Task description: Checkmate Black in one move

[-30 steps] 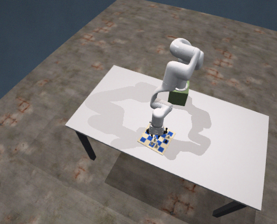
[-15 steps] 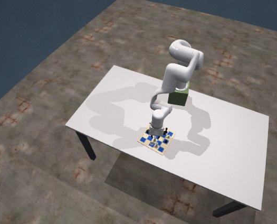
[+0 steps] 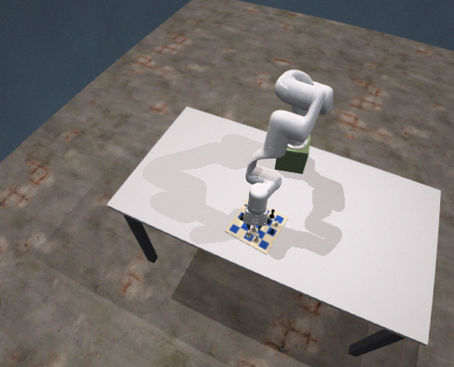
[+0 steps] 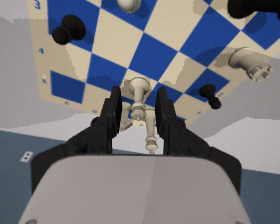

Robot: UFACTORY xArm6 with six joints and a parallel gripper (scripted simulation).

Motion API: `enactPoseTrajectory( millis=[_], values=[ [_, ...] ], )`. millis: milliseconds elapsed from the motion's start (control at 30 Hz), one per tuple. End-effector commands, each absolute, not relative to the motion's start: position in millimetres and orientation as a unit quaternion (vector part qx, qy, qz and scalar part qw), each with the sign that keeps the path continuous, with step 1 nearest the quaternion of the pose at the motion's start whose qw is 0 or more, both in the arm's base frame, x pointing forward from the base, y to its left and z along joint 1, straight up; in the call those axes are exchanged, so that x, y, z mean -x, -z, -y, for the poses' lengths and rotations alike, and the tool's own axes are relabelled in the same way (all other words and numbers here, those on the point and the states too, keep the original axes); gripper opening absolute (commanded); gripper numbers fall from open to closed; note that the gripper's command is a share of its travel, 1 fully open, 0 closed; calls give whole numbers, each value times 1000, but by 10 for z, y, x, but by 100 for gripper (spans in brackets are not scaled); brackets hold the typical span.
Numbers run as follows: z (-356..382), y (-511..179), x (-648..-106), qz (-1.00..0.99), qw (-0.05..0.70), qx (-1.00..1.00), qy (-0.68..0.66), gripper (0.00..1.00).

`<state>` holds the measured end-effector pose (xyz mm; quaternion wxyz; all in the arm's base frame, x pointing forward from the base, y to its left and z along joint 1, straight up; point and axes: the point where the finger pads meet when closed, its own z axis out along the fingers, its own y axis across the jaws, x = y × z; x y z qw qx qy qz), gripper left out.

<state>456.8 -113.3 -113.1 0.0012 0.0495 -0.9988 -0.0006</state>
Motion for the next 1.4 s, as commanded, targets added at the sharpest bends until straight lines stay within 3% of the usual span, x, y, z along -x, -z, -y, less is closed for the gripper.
enactPoseTrajectory(
  millis=[0,1200,1233,1367],
  values=[
    [1138,1137,-4588,999,-1,-50,0,42],
    [1138,1137,-4588,999,-1,-50,0,42],
    [1138,1137,-4588,999,-1,-50,0,0],
    [1138,1137,-4588,999,-1,-50,0,0]
  ],
)
